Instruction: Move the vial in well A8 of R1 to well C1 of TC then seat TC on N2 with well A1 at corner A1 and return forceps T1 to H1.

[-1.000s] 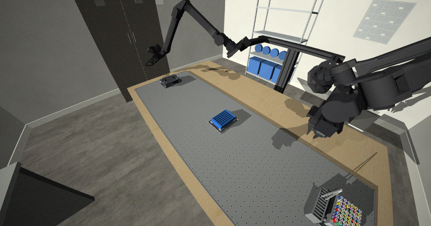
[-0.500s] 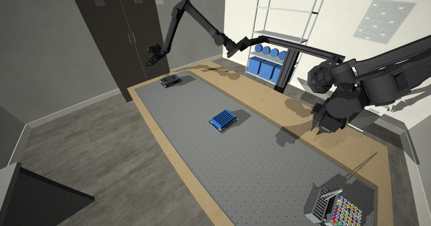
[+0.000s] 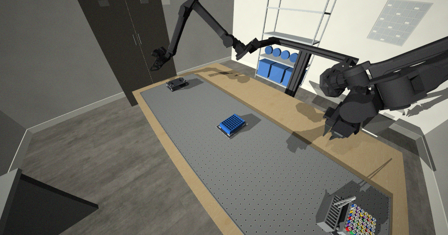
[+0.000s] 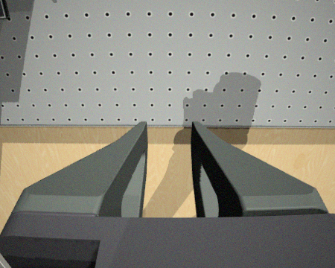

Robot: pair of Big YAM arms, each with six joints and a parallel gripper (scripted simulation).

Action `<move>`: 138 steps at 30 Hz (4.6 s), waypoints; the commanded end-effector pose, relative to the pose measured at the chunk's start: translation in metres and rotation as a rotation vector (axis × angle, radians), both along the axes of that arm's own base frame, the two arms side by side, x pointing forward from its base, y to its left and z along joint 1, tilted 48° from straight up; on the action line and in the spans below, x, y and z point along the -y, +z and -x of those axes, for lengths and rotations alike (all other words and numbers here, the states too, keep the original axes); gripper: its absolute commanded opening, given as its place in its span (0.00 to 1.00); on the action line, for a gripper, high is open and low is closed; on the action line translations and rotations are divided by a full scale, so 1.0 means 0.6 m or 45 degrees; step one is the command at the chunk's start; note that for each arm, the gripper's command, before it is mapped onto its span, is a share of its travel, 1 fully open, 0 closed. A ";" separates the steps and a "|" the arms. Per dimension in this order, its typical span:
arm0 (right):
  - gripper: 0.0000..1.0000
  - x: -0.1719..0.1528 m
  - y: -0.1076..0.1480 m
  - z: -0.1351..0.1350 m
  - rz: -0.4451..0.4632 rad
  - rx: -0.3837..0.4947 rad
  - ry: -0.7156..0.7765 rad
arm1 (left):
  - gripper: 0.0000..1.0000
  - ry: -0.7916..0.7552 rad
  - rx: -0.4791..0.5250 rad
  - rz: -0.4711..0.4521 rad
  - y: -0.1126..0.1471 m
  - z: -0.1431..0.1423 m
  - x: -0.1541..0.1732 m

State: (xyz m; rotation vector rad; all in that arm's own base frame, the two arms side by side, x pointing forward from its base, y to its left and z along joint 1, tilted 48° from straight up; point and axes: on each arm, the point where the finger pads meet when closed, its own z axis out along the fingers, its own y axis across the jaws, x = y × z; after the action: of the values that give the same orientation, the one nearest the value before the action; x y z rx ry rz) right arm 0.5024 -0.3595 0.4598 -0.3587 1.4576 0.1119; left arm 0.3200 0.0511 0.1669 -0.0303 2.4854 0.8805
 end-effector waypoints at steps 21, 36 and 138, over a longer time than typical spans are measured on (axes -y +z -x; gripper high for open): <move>1.00 -0.115 -0.015 -0.061 -0.193 -0.150 -0.142 | 0.24 -0.006 0.022 0.005 0.012 -0.010 0.003; 1.00 -0.176 -0.024 -0.096 -0.257 -0.240 -0.234 | 0.24 -0.006 0.022 0.005 0.012 -0.010 0.003; 1.00 -0.533 -0.428 0.106 0.145 -1.148 -0.876 | 0.24 -0.006 0.022 0.005 0.012 -0.010 0.003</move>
State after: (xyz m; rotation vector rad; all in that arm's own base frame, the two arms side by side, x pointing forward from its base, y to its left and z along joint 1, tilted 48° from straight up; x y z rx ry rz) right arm 0.4382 -0.0493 0.1848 0.1748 2.4251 -0.4135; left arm 0.3200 0.0511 0.1670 -0.0304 2.4852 0.8804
